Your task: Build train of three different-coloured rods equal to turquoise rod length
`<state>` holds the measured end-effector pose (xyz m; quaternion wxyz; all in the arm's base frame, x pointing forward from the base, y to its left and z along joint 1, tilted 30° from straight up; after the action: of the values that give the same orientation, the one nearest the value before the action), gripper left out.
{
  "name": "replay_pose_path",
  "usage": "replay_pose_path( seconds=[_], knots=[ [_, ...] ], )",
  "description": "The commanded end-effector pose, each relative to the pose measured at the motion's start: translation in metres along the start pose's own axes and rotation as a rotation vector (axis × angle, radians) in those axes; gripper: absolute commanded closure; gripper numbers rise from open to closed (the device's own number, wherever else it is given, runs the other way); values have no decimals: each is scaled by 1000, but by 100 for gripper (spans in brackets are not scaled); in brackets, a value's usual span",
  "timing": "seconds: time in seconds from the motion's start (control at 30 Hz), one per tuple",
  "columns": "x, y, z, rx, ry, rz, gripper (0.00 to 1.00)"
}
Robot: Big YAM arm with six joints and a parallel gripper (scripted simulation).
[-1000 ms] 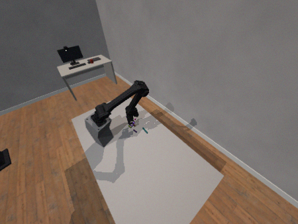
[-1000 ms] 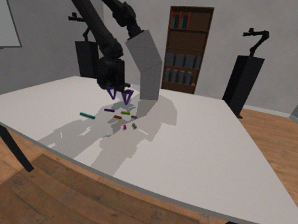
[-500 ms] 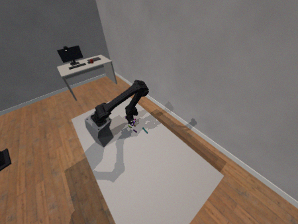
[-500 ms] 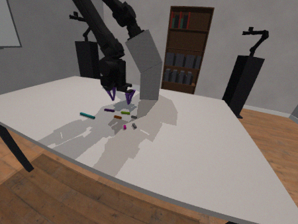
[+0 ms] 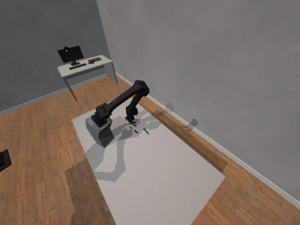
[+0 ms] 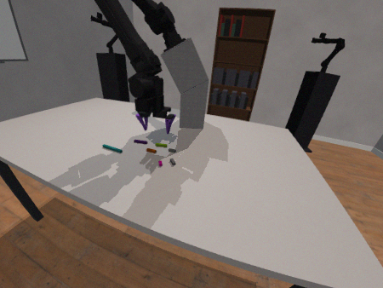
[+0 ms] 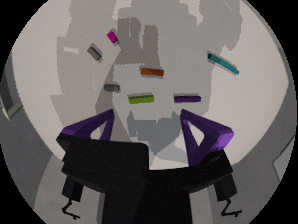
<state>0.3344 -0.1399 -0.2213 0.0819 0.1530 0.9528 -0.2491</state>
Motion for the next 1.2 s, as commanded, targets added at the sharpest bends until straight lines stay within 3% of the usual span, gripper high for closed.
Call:
replay_pose_path(
  seconds=[0.0,0.1,0.13,0.4,0.43,0.7,0.73,1.0,1.03,1.17],
  knots=[
    [11,9,-1,-4,18,-92,0],
    [11,6,0,-3,23,-84,0],
    [6,13,0,-4,10,-184,0],
    [12,10,0,-4,23,-182,0],
    [7,16,0,-4,10,-282,0],
    [12,13,0,-5,23,-279,0],
    [7,20,0,-5,10,-380,0],
    [13,16,0,-6,23,-378,0],
    [8,23,0,-5,10,-478,0],
    [11,23,-1,-8,15,-481,0]
  ],
)
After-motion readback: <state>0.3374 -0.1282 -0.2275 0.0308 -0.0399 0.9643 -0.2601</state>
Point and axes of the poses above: the point where the finger pads meet when closed, its own z axis out along the fingers, its own y axis across the jaws, x = y × z, the point moved 4 cm from there along -z, back along the fingers, and after that the axes turned 13 degrees about z, right-handed, at the moved point
